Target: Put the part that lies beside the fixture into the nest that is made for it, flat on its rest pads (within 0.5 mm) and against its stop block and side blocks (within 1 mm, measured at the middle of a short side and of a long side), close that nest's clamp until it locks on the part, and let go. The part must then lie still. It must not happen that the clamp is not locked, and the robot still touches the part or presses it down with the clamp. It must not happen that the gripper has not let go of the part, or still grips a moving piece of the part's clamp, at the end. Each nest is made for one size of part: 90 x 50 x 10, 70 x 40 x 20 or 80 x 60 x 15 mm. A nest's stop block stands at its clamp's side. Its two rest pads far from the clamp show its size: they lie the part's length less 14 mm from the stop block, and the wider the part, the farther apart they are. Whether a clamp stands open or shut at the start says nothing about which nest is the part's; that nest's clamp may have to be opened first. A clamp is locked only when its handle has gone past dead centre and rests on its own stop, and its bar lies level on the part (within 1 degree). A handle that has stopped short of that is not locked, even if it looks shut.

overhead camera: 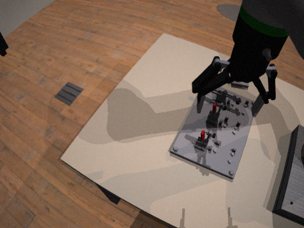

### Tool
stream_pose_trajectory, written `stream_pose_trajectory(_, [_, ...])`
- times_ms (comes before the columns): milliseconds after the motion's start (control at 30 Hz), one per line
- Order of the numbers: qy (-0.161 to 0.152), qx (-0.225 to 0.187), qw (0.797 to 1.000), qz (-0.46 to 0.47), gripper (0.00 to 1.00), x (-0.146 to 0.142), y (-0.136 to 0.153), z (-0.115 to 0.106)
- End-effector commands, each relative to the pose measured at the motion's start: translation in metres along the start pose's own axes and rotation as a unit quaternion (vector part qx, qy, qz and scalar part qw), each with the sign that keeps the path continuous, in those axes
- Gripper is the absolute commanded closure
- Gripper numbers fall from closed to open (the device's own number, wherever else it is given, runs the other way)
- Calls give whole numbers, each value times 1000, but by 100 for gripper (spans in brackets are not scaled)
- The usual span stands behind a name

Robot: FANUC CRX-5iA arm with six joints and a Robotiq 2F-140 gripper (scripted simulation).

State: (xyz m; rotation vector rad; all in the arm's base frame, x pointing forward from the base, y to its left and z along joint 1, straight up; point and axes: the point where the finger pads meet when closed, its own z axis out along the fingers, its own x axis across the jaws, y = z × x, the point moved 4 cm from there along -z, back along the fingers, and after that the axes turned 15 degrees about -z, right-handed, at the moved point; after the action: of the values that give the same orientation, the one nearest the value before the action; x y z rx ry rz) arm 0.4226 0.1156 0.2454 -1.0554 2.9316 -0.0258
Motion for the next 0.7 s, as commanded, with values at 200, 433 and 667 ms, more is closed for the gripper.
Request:
stream_pose_trajectory(200, [1,-5,991,-133,0,33,-45,12])
stream_pose_trajectory(433, [2,-6,979,-203,0,54,-67,18])
stream_pose_trajectory(667, [2,-6,962,-272,0,75,-87,25])
